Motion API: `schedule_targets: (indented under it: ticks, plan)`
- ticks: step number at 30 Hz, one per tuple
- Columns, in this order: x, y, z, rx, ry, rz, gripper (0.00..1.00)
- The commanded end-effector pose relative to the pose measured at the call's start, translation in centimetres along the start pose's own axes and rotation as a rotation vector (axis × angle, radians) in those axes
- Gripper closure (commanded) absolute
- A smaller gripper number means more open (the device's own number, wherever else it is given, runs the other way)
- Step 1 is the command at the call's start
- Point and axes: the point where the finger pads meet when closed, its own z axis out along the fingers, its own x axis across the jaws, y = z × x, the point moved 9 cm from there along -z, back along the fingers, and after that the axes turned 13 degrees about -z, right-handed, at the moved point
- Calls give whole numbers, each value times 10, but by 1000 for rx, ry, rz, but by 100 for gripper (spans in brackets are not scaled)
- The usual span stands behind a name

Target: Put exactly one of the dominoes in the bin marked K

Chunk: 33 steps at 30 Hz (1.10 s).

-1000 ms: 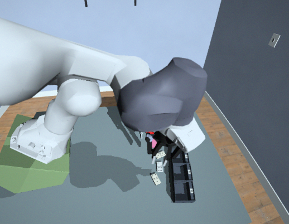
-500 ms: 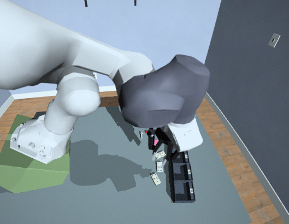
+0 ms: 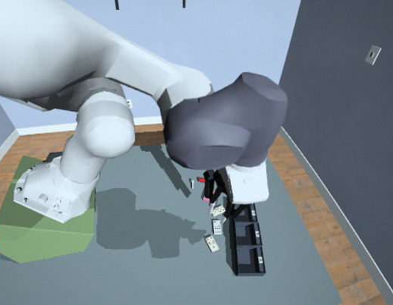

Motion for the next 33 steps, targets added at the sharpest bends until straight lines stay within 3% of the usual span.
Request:
schedule_targets:
  ticks: [1, 33]
  plan:
    - [-1, 7, -1, -9, -6, 157, 75]
    - [-6, 10, 8, -23, -8, 701, 75]
